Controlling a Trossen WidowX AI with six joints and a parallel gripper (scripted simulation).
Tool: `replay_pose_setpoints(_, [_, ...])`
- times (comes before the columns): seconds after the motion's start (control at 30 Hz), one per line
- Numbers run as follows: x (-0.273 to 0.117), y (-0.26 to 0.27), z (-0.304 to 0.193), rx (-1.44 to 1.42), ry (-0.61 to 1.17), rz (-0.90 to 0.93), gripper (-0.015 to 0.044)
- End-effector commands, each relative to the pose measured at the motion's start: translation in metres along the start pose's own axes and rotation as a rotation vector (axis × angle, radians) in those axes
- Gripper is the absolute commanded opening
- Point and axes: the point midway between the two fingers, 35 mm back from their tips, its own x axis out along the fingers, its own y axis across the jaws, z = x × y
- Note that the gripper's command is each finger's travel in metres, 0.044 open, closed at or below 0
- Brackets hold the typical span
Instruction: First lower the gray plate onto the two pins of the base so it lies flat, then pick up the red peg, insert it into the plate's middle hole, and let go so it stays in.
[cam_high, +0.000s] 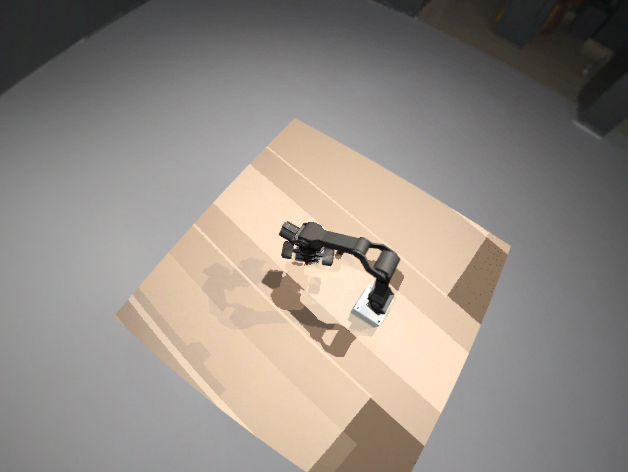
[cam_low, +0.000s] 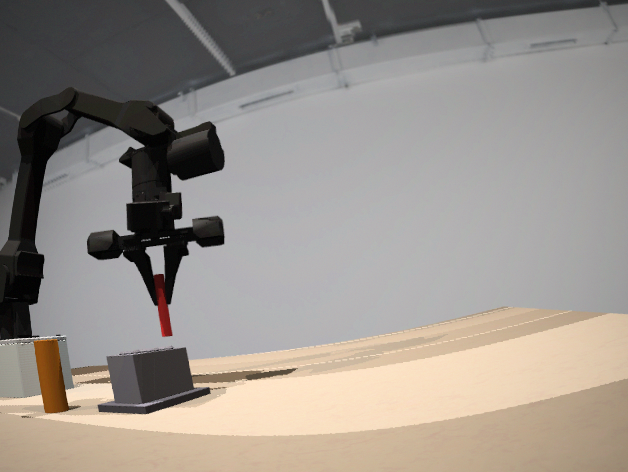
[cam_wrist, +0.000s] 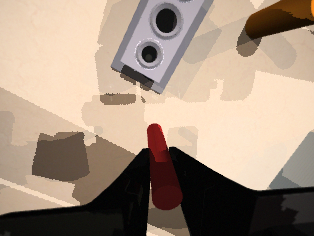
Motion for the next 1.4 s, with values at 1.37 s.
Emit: replay_pose_setpoints(1.37, [-0.002,-0.015,0.095,-0.002,-0.011,0.004,0.0000])
